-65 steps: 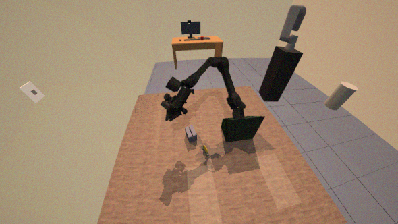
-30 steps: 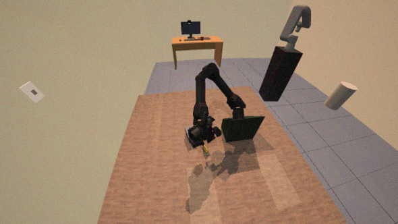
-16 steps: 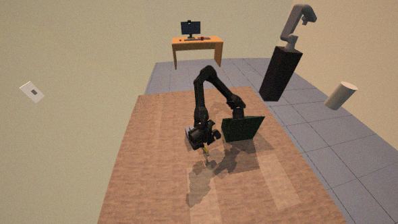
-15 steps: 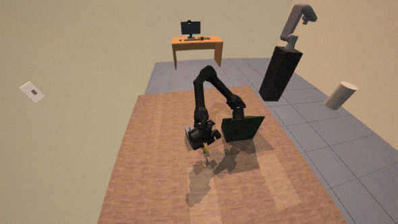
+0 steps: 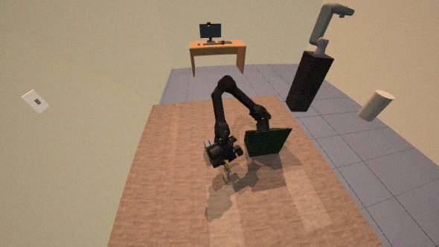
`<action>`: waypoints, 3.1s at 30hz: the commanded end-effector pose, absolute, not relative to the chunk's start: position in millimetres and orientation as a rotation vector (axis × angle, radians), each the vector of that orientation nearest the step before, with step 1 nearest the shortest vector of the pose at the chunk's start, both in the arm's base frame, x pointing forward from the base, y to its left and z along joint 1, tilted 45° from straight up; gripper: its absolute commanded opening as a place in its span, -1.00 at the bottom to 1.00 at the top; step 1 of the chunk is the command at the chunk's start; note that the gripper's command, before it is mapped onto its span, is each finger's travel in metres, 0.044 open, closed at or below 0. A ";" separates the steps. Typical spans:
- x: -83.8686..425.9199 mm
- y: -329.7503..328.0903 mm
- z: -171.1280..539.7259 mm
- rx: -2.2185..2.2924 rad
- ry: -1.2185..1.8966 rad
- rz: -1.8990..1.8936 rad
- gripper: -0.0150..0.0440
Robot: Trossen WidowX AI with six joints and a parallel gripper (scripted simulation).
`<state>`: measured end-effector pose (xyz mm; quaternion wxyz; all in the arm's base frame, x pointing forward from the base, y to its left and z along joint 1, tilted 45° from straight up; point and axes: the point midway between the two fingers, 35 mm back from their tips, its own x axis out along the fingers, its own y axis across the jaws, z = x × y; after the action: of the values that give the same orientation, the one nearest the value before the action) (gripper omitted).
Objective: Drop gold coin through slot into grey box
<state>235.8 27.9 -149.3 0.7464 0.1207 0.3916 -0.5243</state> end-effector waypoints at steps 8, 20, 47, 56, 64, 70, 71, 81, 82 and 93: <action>237.4 13.4 -161.8 0.256 0.854 -1.149 0.05; 237.9 1.0 -172.5 0.254 0.852 -1.151 0.05; 237.9 18.6 -158.5 0.258 0.857 -1.147 -0.49; 235.9 34.8 -143.8 0.261 0.859 -1.145 -0.49; 232.6 48.7 -129.7 0.261 0.859 -1.146 -0.49; 229.2 58.6 -118.5 0.260 0.858 -1.147 -0.49; 228.6 60.2 -116.5 0.260 0.858 -1.147 -0.49; 225.8 70.7 -107.2 0.293 0.832 -1.168 -0.49; 226.6 72.1 -108.3 0.317 0.815 -1.181 -0.49; 235.4 71.6 -104.7 0.354 0.795 -1.197 -0.49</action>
<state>230.7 72.9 -107.7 0.7403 0.1588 0.3615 -0.5441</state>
